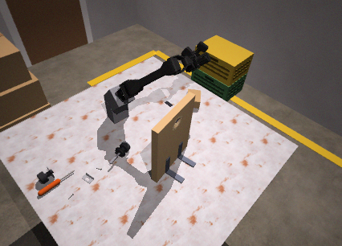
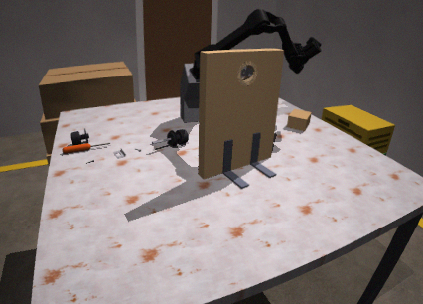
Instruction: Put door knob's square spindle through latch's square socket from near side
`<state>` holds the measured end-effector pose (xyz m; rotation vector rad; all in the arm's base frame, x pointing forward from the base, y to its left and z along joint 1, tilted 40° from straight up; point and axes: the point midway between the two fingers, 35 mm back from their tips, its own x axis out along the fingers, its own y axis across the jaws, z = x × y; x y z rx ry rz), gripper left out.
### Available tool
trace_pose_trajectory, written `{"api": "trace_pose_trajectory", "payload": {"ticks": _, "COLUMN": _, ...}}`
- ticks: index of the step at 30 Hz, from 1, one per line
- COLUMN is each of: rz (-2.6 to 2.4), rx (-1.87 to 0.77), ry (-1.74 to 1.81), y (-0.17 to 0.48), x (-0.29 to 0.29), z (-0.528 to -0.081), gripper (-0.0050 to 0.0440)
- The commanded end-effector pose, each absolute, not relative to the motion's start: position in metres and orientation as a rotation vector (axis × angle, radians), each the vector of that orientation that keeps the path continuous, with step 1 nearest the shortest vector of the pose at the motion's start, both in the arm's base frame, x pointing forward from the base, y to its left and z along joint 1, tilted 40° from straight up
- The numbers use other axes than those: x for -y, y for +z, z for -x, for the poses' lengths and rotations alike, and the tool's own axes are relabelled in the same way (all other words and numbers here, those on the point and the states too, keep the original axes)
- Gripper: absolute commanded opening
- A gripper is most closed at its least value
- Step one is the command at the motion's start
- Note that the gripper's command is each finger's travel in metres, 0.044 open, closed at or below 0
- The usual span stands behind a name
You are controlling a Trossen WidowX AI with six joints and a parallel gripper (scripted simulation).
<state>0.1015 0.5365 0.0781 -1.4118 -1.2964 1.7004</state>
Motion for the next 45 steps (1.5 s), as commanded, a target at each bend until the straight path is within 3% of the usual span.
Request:
{"api": "trace_pose_trajectory", "payload": {"ticks": 1, "rz": 1.525, "rx": 1.097, "ry": 1.694, "y": 0.058, "x": -0.495, "z": -0.155, "gripper": 0.044}}
{"api": "trace_pose_trajectory", "payload": {"ticks": 13, "rz": 1.741, "rx": 0.387, "ry": 1.689, "y": -0.006, "x": -0.32, "z": -0.254, "gripper": 0.044}}
{"api": "trace_pose_trajectory", "payload": {"ticks": 15, "rz": 1.741, "rx": 0.387, "ry": 1.689, "y": -0.006, "x": -0.32, "z": -0.254, "gripper": 0.044}}
{"api": "trace_pose_trajectory", "payload": {"ticks": 26, "rz": 1.706, "rx": -0.29, "ry": 1.648, "y": -0.046, "x": -0.128, "z": -0.244, "gripper": 0.044}}
{"api": "trace_pose_trajectory", "payload": {"ticks": 37, "rz": 1.648, "rx": -0.418, "ry": 1.371, "y": -0.025, "x": -0.025, "z": -0.257, "gripper": 0.044}}
{"api": "trace_pose_trajectory", "payload": {"ticks": 45, "rz": 1.643, "rx": -0.523, "ry": 1.102, "y": -0.006, "x": 0.059, "z": -0.242, "gripper": 0.044}}
